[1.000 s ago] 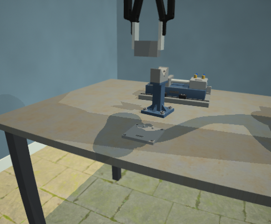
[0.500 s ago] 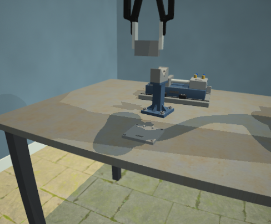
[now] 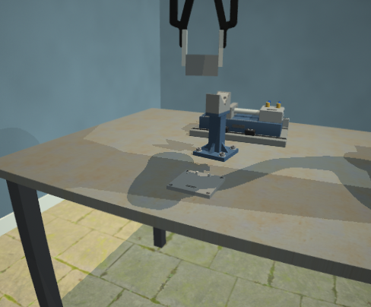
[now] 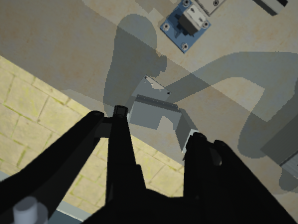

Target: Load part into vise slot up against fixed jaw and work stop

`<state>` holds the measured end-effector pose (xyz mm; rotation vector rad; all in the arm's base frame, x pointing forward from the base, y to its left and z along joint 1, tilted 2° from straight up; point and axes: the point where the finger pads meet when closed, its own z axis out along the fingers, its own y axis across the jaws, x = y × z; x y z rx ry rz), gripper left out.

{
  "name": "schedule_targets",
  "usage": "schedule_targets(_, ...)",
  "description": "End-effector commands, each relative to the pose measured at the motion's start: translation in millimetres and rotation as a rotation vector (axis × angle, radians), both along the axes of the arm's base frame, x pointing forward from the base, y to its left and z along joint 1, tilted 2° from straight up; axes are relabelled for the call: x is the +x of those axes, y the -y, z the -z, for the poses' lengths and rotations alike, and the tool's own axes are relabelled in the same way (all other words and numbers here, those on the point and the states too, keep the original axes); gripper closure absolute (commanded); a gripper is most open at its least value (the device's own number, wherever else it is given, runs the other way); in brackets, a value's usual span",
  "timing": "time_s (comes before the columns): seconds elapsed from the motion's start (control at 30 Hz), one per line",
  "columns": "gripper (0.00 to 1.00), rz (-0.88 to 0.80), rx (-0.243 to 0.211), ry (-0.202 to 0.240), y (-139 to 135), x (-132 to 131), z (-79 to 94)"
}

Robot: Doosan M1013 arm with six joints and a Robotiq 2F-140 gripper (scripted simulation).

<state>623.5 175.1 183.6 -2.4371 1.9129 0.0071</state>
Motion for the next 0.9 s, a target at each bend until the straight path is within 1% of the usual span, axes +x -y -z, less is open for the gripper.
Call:
schedule_targets(0.0, 1.00, -0.036, -0.002, -0.001, 5.3, -1.0, 0.0)
schedule_targets(0.5, 1.00, -0.327, -0.008, 0.010, 23.6, 1.4, 0.6)
schedule_targets(0.57, 1.00, -0.327, -0.008, 0.010, 23.6, 1.4, 0.6)
schedule_targets(0.87, 1.00, -0.533, -0.013, 0.017, 36.7, 2.8, 1.1)
